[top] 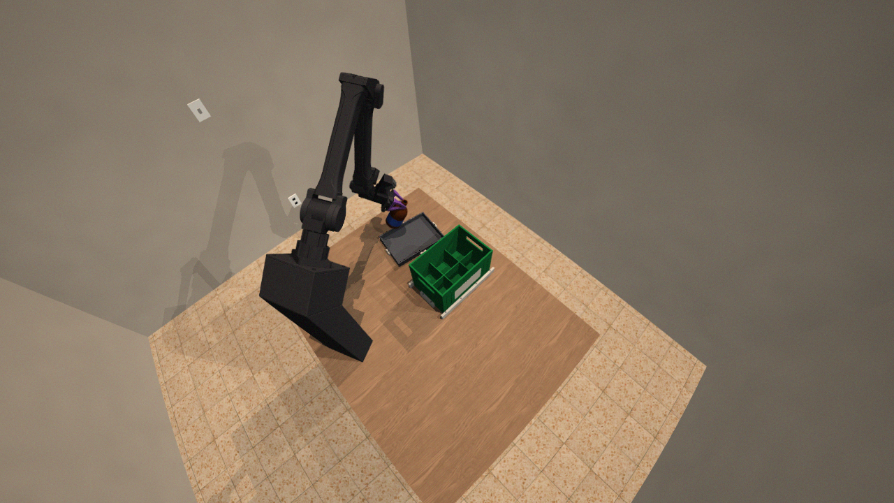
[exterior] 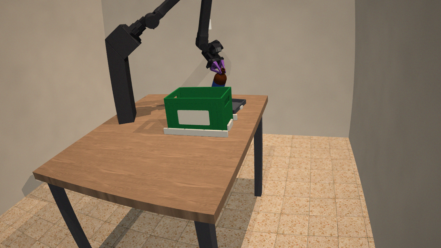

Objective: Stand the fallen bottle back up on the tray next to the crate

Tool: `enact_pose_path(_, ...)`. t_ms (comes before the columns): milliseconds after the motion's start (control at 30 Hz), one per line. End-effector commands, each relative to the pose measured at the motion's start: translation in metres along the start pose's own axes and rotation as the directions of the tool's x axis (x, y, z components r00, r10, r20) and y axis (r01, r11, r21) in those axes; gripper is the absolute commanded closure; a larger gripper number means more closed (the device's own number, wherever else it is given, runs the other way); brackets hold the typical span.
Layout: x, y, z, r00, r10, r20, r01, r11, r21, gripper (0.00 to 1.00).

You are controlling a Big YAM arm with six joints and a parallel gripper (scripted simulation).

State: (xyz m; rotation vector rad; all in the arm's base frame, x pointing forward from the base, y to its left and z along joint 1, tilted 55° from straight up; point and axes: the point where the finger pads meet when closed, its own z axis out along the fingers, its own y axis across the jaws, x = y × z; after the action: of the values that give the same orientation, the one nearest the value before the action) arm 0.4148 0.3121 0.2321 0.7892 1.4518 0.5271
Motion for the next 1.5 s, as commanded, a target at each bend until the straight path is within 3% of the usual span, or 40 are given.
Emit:
enact_pose_path(0, 0.0065, 0.0023, -0.0015, 1.0, -0.018, 0.021, 0.018, 1.0, -0.011, 1.0)
enact_pose_path(433, 0.0043, -0.0002, -0.0002, 0.996, -0.014, 0.09, 0.014, 1.0, 0.0, 1.0)
enact_pose_path(1467, 0.0045, -0.001, -0.001, 0.994, -0.013, 0.106, 0.012, 1.0, 0.002, 1.0)
